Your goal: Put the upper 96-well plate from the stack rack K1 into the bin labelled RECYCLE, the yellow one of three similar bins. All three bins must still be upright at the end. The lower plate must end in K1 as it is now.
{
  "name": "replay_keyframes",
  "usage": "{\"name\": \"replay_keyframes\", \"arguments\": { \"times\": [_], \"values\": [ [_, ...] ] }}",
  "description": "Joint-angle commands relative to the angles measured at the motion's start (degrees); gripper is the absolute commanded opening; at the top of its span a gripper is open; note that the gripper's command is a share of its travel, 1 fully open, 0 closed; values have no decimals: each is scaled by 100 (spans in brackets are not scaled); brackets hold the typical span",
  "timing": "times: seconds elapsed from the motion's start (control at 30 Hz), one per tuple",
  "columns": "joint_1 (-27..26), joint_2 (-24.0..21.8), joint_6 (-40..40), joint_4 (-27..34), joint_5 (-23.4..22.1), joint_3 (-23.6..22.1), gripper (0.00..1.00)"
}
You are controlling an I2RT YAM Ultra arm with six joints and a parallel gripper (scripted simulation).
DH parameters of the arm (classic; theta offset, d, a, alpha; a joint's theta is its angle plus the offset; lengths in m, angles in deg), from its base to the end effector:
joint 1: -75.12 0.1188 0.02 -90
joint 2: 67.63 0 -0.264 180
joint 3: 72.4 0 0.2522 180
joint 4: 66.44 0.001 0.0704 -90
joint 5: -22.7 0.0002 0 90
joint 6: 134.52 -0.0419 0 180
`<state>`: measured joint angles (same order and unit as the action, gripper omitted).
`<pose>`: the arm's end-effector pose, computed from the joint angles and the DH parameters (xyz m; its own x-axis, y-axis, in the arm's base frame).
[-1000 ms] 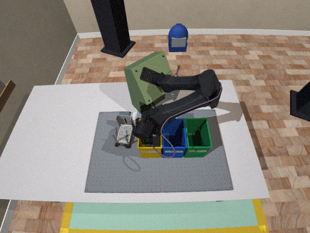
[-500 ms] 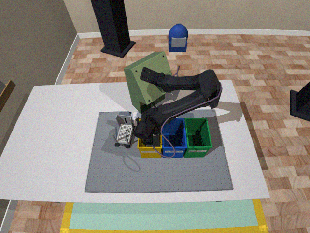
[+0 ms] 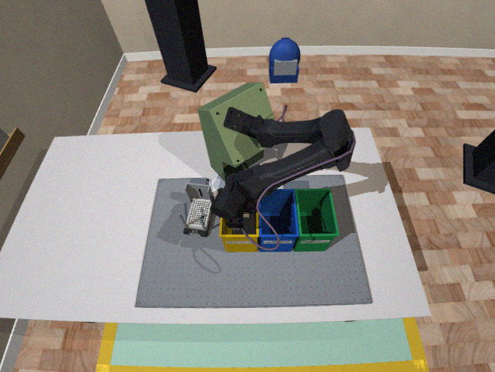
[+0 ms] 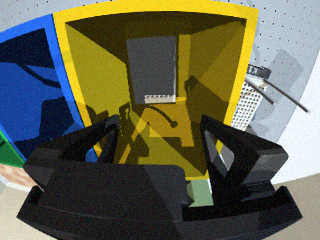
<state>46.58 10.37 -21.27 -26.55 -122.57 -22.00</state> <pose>0.2142 -0.0761 0.1730 -0.7440 0.1486 -0.6515 -0.3242 0.7722 0.5464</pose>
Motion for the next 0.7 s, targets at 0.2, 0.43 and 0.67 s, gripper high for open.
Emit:
{"name": "replay_keyframes", "arguments": {
  "times": [0.2, 0.43, 0.67],
  "values": [
    [-419, -196, 580, 735, -195, 360, 82],
    [-667, -239, 1003, 1265, -264, 517, 82],
    [-942, -128, 1485, 1852, -330, 705, 82]
  ]
}}
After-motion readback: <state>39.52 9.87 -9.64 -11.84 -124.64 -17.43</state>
